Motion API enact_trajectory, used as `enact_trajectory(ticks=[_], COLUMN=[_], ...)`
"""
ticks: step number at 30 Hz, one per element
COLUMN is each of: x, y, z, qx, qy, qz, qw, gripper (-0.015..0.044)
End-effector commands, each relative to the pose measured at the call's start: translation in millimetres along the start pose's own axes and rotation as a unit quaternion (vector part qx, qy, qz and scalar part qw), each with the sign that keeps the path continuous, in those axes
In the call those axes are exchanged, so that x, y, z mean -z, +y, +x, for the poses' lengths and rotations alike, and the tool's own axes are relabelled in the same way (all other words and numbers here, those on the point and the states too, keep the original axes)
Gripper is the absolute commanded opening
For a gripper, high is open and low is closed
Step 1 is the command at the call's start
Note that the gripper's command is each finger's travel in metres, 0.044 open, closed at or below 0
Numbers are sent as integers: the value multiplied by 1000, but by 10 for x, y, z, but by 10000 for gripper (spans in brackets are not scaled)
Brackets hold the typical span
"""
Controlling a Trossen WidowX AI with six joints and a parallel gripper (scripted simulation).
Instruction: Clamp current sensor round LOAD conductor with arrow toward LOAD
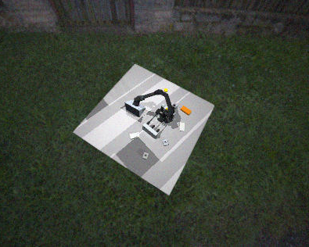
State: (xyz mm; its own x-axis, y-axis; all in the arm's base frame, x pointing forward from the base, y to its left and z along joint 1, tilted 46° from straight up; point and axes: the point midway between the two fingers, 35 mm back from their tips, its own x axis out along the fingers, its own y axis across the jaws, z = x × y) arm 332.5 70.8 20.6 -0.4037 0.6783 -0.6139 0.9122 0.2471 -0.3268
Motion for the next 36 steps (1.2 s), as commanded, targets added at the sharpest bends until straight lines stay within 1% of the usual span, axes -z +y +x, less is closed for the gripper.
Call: enact_trajectory(ticks=[1,14,15,36], x=[-16,-16,0,0], y=[-45,-45,0,0], z=[3,3,0,0], qx=[11,11,0,0], qy=[-2,-2,0,0], qz=[4,4,0,0], qw=[1000,1000,1000,1000], gripper=[440,440,432,292])
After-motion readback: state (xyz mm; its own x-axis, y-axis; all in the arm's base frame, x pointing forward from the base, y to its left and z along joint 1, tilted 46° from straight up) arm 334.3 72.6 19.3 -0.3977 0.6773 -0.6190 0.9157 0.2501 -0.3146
